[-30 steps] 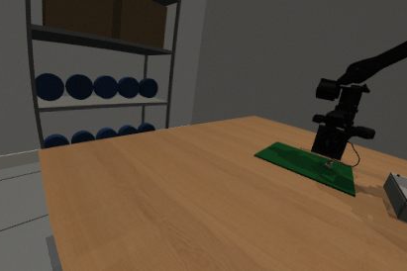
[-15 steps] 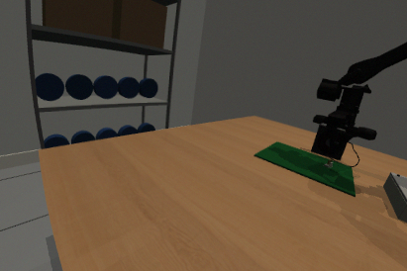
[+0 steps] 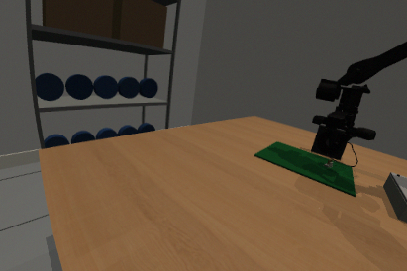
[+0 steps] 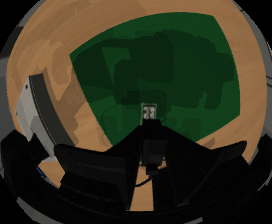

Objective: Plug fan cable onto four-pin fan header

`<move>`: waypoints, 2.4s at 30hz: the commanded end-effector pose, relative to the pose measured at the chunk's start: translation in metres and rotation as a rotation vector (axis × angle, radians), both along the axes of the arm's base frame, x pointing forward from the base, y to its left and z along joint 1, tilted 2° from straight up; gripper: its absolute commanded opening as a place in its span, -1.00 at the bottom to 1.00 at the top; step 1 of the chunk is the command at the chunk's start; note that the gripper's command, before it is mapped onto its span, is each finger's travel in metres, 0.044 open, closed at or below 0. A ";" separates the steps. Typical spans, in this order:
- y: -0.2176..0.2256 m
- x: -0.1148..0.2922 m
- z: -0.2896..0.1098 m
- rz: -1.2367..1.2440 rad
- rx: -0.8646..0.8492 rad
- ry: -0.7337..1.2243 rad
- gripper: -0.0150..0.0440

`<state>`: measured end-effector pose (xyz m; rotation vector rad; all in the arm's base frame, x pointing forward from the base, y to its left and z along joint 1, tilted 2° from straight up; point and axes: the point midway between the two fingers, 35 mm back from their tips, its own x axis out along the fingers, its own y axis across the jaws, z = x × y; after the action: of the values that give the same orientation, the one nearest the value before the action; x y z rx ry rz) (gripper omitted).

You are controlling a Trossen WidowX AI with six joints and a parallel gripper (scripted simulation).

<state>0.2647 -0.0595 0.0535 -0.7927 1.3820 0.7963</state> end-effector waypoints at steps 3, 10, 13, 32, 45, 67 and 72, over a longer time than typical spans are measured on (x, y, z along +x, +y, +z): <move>0.000 0.004 0.002 -0.003 0.001 -0.007 -0.49; 0.000 0.004 0.002 -0.003 0.001 -0.007 -0.49; 0.000 0.004 -0.001 -0.004 0.001 -0.007 -0.49; 0.001 0.002 -0.020 -0.004 0.001 -0.007 -0.49; 0.001 0.001 -0.021 -0.004 0.001 -0.007 -0.49; 0.001 0.002 -0.026 -0.004 0.001 -0.007 -0.49; 0.001 0.002 -0.027 -0.004 0.001 -0.007 -0.49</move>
<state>0.2671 -0.0591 0.0275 -0.7957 1.3766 0.7913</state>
